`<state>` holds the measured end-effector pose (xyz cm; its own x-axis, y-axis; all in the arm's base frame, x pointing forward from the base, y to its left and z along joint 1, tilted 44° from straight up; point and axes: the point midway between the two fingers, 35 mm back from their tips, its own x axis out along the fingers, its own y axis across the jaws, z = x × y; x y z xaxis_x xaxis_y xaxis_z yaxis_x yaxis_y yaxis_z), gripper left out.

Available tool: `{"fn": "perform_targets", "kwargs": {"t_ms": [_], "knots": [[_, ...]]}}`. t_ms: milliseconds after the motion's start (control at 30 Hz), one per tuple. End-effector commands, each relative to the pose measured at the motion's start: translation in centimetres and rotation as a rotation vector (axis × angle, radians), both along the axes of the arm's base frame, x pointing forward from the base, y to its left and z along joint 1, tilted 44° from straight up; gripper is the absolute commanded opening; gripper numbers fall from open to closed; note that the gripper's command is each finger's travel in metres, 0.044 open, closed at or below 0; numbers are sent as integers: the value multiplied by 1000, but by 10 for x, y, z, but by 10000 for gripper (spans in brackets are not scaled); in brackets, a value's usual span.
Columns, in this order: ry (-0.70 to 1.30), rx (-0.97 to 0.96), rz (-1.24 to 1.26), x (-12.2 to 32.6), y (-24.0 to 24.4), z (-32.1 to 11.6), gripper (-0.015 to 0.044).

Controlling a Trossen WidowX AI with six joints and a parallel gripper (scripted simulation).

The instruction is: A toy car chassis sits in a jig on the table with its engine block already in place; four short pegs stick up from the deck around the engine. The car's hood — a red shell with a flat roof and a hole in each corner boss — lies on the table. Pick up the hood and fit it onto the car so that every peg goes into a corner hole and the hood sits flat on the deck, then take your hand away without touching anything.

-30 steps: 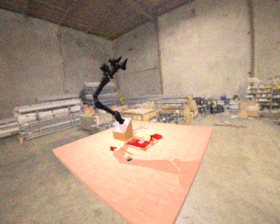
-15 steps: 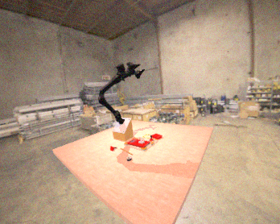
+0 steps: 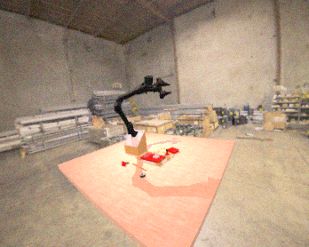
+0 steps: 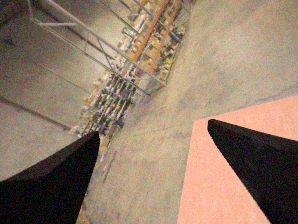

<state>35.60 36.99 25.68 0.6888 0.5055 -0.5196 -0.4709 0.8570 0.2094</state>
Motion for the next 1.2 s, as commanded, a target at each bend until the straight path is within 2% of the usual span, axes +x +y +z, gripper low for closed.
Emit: {"fn": "perform_targets", "kwargs": {"t_ms": [0,600,1167], "knots": [[84,-89,-100,20,-16,-50,440],[362,-437,-478,61,-113,-221,440],[590,-834,-806,36,-241,-355,440]]}}
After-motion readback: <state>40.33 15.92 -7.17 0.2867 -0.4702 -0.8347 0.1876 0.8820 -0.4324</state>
